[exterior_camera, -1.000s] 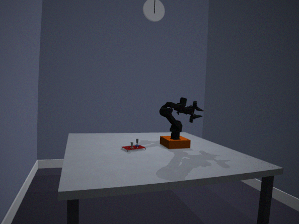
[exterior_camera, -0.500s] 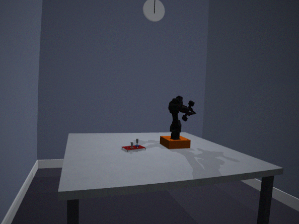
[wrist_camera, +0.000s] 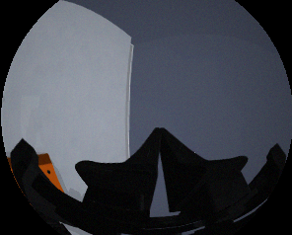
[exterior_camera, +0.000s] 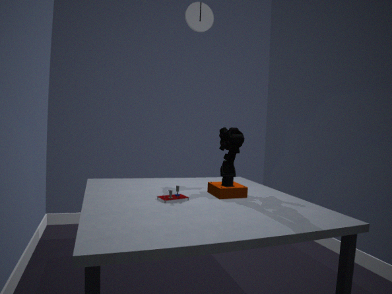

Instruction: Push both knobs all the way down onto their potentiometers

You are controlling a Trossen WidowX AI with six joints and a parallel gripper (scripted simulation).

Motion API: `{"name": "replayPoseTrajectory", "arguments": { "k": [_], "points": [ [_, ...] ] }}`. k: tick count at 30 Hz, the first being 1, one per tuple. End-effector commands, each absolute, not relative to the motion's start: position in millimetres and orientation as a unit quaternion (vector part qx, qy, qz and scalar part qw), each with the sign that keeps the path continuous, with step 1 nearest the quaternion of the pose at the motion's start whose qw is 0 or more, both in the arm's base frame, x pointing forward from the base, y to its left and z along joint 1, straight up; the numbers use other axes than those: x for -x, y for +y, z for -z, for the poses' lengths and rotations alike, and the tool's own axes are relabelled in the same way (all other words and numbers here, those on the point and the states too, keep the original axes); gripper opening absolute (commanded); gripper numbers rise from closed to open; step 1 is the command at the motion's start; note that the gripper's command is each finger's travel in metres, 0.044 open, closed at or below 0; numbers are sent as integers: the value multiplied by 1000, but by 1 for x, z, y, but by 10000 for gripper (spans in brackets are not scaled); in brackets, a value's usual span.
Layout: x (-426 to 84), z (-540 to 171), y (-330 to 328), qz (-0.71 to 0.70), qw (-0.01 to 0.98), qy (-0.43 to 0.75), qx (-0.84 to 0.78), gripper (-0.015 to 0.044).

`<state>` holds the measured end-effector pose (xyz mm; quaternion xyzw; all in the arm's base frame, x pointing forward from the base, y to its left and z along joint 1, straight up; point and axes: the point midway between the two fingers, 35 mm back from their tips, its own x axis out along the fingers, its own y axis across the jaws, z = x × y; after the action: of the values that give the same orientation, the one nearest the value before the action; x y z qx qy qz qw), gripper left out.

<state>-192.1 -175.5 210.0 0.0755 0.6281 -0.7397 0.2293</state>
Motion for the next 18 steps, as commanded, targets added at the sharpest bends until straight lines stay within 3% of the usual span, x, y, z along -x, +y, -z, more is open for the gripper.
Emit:
{"name": "replayPoseTrajectory", "arguments": {
  "k": [1, 18],
  "points": [
    [172, -208, -205, 714, 292, 635, -54, 0],
    [66, -188, -280, 593, 497, 633, 2, 0]
  ]
}}
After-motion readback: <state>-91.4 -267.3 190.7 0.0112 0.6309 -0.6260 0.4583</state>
